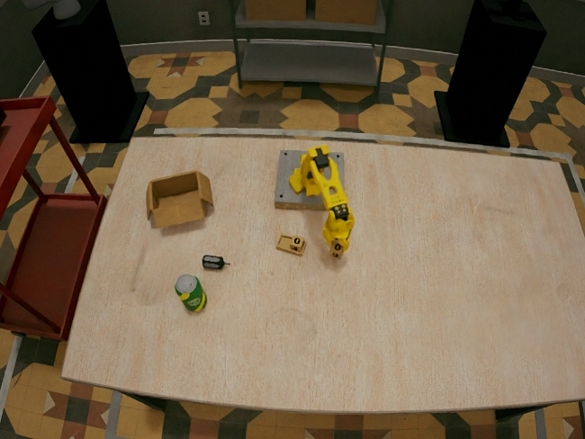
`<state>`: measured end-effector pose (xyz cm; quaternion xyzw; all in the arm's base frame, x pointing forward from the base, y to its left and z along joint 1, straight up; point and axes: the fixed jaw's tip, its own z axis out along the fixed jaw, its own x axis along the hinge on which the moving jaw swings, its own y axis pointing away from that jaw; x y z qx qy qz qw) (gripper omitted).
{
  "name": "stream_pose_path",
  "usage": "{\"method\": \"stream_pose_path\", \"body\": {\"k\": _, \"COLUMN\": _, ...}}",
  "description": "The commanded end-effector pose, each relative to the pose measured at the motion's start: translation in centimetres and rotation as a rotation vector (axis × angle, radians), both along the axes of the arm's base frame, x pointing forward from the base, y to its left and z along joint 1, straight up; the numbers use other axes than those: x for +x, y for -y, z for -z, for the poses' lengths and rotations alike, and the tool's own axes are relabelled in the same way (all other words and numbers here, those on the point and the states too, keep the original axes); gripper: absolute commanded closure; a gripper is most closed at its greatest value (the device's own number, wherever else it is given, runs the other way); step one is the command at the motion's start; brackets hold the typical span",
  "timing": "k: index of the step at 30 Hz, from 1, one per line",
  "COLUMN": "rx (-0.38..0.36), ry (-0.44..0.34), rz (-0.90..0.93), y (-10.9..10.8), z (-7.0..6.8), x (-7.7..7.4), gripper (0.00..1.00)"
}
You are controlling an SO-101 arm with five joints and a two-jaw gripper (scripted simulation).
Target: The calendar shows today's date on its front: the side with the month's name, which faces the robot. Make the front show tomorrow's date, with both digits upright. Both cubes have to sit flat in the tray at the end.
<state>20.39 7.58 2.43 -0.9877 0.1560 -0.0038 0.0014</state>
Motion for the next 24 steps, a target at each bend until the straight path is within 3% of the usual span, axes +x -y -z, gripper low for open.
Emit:
{"method": "stream_pose_path", "body": {"k": 1, "rx": 0.0, "ry": -0.003, "rz": -0.08, "y": 0.24, "z": 0.2, "x": -0.03, "gripper": 1.0}}
{"method": "stream_pose_path", "body": {"k": 14, "rx": -0.003, "ry": -0.002, "rz": -0.44, "y": 0.47, "z": 0.31, "x": 0.33, "gripper": 1.0}}
{"method": "stream_pose_path", "body": {"k": 24, "rx": -0.003, "ry": -0.002, "rz": -0.581, "y": 0.53, "z": 0.35, "x": 0.47, "gripper": 1.0}}
